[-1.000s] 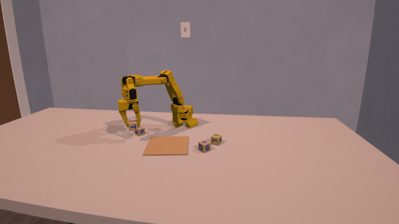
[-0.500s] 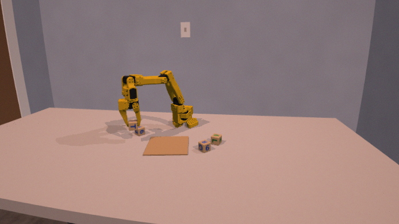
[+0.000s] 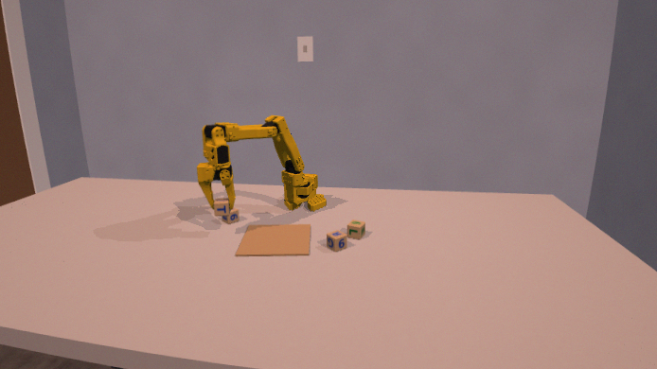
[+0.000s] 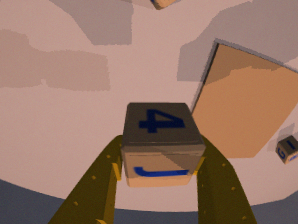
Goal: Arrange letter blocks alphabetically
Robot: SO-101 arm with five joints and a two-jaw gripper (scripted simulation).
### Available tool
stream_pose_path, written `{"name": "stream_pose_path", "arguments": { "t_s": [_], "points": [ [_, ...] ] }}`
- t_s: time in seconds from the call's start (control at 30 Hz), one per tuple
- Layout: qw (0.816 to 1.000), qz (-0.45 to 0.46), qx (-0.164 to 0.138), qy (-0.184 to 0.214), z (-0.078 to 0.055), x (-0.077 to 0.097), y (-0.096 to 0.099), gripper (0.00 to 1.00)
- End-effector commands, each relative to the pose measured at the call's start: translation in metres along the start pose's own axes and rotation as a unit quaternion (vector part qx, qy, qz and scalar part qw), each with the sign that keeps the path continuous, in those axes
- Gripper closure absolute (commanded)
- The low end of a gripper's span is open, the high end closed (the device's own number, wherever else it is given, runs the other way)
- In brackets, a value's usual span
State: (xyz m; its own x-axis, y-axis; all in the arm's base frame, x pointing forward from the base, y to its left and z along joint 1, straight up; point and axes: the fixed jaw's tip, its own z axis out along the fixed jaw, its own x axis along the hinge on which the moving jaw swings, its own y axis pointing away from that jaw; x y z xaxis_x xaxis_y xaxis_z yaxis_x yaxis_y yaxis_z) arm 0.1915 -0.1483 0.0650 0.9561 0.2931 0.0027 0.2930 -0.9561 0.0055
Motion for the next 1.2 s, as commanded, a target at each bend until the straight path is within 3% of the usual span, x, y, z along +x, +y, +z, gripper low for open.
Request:
{"name": "stream_pose_path", "arguments": {
  "t_s": [0.0, 0.33, 0.7, 0.93, 1.17],
  "points": [
    [0.999, 0.027, -0.032, 0.027, -0.017, 0.008, -0.001, 1.0],
    [0.993, 0.106, -0.027, 0.031, -0.017, 0.017, -0.013, 1.0],
    [0.974, 0.221, -0.019, 0.036, -0.016, 0.028, -0.032, 1.0],
    [0.946, 0.322, -0.012, 0.038, -0.016, 0.037, -0.051, 1.0],
    [0.904, 0.425, -0.003, 0.039, -0.015, 0.044, -0.072, 1.0]
  ]
}}
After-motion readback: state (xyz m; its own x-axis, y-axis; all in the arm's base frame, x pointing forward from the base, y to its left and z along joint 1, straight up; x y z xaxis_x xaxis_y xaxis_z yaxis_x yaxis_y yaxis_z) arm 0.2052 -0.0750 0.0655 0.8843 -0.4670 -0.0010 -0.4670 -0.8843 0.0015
